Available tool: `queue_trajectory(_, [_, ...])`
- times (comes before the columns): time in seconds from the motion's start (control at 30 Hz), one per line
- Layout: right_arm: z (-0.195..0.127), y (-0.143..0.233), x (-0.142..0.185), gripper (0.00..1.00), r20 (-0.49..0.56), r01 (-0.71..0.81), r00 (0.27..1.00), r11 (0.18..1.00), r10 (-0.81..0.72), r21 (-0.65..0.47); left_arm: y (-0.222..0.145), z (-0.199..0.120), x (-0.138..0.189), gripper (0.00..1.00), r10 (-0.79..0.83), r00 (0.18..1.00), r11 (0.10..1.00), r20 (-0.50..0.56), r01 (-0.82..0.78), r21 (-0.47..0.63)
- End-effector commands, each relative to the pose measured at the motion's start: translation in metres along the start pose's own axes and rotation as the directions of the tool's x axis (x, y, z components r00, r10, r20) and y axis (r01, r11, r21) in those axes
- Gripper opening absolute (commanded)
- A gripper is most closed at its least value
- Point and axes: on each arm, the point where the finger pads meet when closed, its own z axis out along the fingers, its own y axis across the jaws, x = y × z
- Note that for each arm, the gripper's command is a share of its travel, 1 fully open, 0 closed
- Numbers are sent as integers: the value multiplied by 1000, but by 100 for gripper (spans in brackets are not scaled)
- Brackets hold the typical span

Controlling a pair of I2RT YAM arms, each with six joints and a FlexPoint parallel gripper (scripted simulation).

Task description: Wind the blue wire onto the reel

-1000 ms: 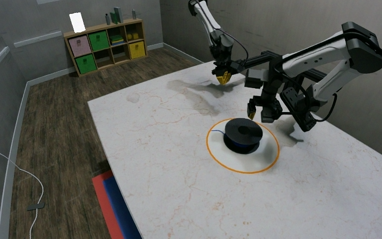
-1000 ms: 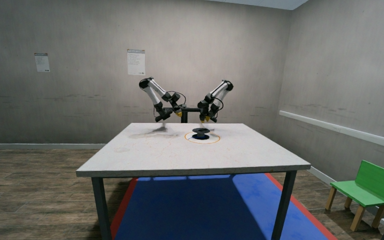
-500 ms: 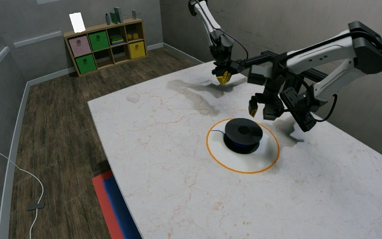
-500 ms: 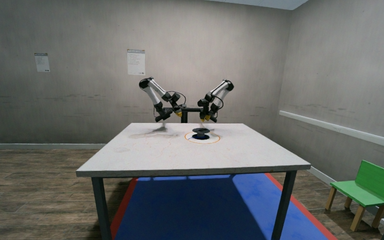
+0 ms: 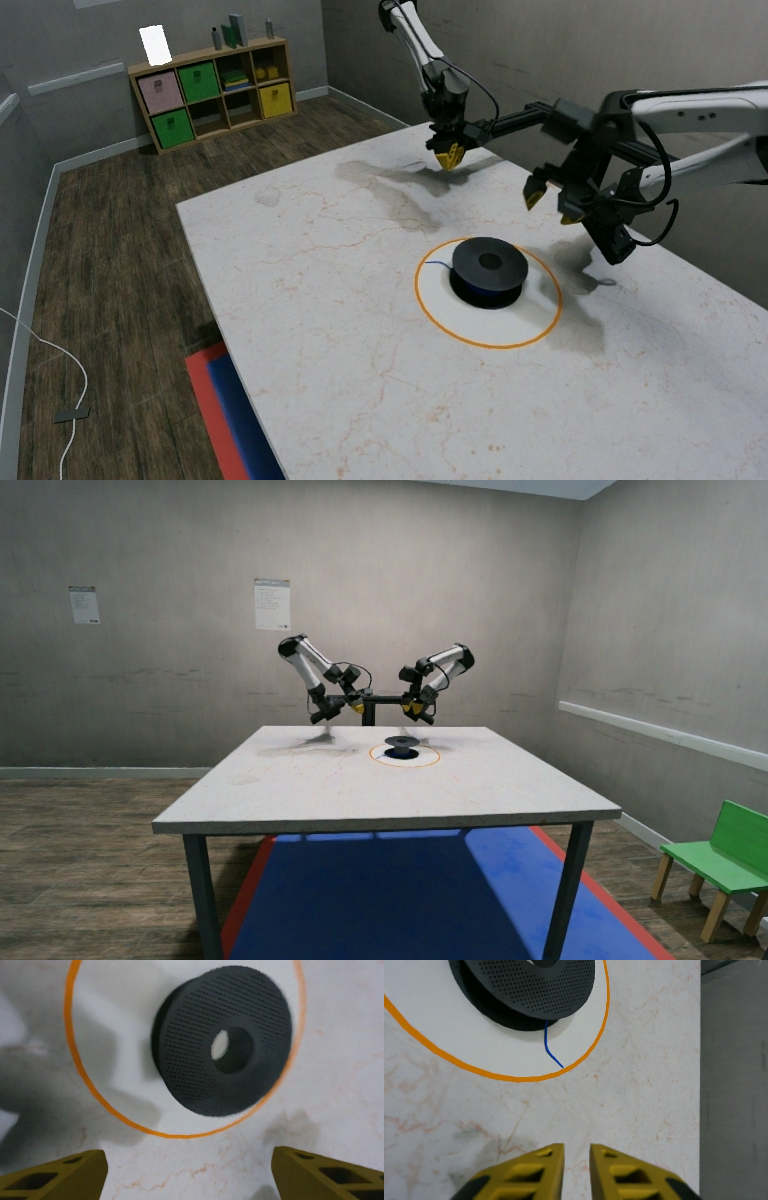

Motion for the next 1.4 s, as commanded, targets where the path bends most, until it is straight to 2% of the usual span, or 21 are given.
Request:
queue_trajectory(0.0, [-2,-10,-10,15,17,-15,1000,1000,14,22,22,-26,-8,85,99,992,994,83,-103,34])
queue_trajectory(0.1, [-2,-10,-10,15,17,-15,1000,1000,14,22,32,-42,-7,85,275,952,954,135,-287,83])
queue_trajectory(0.17, [-2,-10,-10,15,17,-15,1000,1000,14,22,32,-42,-7,85,275,952,954,135,-287,83])
queue_trajectory(0.23, [-2,-10,-10,15,17,-15,1000,1000,14,22,40,-54,-7,85,398,900,903,175,-419,100])
queue_trajectory(0.33, [-2,-10,-10,15,17,-15,1000,1000,14,22,51,-75,-4,85,407,900,898,157,-425,112])
queue_trajectory(0.5, [-2,-10,-10,15,17,-15,1000,1000,14,22,56,-99,29,85,405,903,892,146,-425,153])
queue_trajectory(0.67, [-2,-10,-10,15,17,-15,1000,1000,14,22,54,-97,38,85,401,904,891,148,-422,165])
queue_trajectory(1.37, [-2,-10,-10,15,17,-15,1000,1000,14,22,54,-96,41,85,399,905,891,150,-421,168])
